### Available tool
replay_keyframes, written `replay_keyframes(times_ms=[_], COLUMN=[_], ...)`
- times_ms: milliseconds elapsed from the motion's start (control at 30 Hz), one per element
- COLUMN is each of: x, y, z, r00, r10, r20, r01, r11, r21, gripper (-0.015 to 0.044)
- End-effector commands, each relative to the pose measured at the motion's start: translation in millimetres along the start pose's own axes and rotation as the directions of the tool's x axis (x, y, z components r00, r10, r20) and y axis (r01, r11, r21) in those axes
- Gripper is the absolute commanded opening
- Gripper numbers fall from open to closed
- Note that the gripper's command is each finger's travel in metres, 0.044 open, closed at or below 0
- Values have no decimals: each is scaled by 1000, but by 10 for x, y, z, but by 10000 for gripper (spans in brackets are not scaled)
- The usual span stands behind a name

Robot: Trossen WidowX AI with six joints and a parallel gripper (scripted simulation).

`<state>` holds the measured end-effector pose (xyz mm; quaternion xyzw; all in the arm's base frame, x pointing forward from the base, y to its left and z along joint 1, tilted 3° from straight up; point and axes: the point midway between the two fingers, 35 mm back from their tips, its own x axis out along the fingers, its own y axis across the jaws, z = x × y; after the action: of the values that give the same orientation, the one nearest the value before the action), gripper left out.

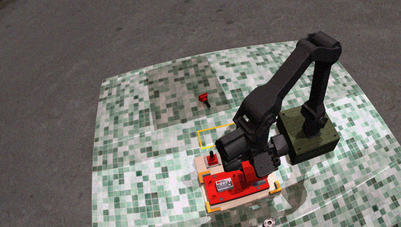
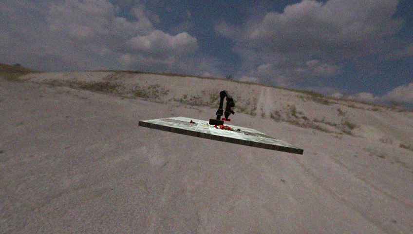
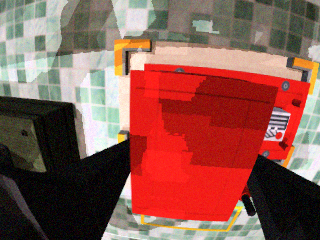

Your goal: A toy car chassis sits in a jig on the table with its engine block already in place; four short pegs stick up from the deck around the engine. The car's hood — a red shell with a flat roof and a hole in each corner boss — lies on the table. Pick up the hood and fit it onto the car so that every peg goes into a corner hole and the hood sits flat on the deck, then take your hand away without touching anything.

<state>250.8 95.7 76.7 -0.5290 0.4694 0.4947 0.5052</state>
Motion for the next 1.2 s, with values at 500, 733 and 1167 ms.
replay_keyframes(times_ms=[500, 733, 1167], x=[-38, -50, -60], y=[-254, -378, -605], z=[19, 24, 26], r00=[1000, 1000, 1000], r10=[-3, -5, -9], r20=[-1, -1, -1], r01=[4, 5, 6], r11=[915, 816, 549], r21=[403, 578, 836], gripper=[0, 0, 0])
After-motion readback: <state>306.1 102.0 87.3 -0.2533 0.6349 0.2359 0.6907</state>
